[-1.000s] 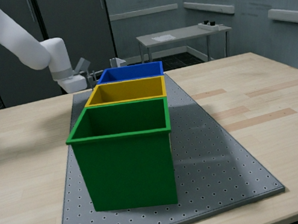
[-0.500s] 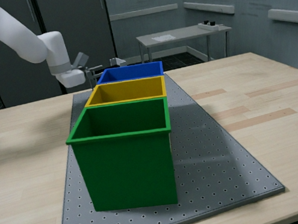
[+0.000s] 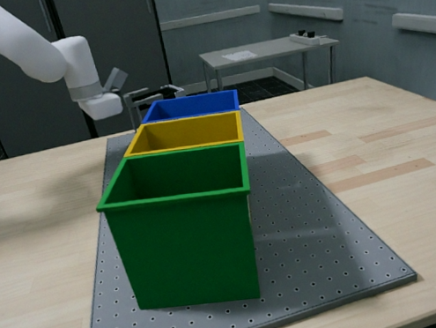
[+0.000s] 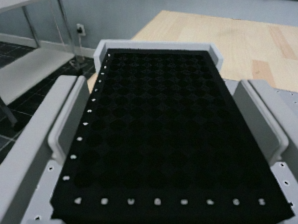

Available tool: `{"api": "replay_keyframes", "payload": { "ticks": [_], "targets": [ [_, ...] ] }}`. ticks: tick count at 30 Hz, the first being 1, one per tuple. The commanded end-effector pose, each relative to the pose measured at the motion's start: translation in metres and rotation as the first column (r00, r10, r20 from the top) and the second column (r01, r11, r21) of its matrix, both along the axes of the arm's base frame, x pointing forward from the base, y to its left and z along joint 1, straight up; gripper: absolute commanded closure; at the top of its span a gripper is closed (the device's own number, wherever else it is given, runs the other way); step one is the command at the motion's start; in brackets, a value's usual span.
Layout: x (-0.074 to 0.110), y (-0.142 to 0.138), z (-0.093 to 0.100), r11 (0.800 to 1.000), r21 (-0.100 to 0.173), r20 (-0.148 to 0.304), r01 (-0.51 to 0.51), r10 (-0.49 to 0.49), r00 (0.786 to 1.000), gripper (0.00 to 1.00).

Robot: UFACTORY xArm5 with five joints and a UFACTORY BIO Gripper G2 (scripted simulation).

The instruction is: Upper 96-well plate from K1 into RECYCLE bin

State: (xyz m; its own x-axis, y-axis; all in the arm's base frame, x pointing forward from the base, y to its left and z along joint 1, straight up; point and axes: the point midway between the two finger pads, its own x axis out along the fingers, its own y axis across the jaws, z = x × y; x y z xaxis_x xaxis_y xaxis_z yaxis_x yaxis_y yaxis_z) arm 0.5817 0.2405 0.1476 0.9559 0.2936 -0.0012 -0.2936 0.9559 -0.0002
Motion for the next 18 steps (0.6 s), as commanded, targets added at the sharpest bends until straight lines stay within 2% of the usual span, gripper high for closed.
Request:
{"api": "replay_keyframes", "payload": {
  "ticks": [1, 18],
  "targets": [
    [0.001, 0.0, 0.011, 1.0, 0.003, 0.002, 0.0, 0.0, 1.0, 1.0],
    [0.001, 0.0, 0.036, 1.0, 0.003, 0.002, 0.0, 0.0, 1.0, 1.0]
  ]
}}
